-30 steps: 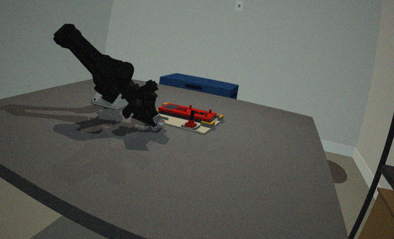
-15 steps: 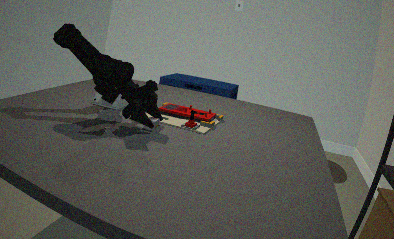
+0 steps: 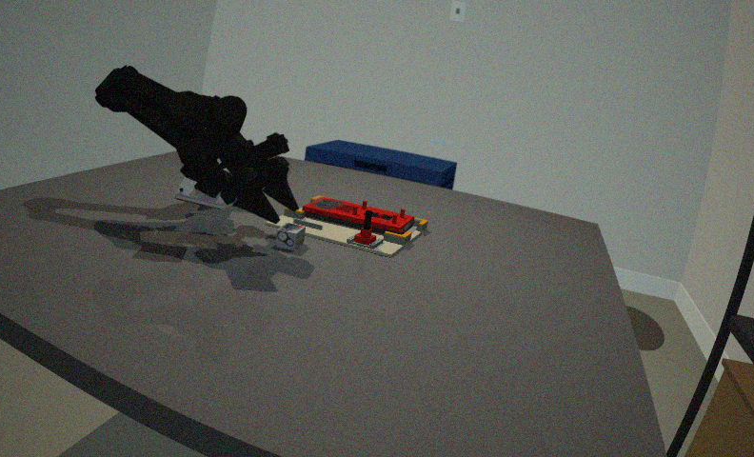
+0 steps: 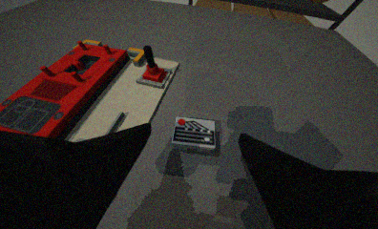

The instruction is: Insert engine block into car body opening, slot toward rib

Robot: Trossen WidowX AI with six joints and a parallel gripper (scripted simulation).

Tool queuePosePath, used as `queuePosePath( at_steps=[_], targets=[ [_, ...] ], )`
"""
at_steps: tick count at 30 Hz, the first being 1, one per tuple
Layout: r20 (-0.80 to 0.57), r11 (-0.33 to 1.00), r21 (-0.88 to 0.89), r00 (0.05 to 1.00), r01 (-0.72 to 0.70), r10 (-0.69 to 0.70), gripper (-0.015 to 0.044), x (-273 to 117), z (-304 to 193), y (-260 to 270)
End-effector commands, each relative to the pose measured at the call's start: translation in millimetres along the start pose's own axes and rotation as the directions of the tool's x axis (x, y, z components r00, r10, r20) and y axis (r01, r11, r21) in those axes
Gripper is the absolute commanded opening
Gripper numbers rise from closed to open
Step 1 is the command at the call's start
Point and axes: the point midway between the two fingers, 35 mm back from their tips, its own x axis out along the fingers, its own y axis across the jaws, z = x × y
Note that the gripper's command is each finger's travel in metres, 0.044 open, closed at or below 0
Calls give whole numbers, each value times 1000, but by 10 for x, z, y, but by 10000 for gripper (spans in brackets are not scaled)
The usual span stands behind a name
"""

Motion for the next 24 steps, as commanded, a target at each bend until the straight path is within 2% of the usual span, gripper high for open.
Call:
queuePosePath(
  at_steps=[1, 16, 24],
  targets=[
    [0, 1000, -1, 1000, -1, 1, 440, 6, 0, 2],
    [-2, 1000, -4, 1000, -3, 3, 440, 7, 0, 3],
    [-117, 985, -141, 990, -96, 80, 440, 25, -3, 40]
  ],
)
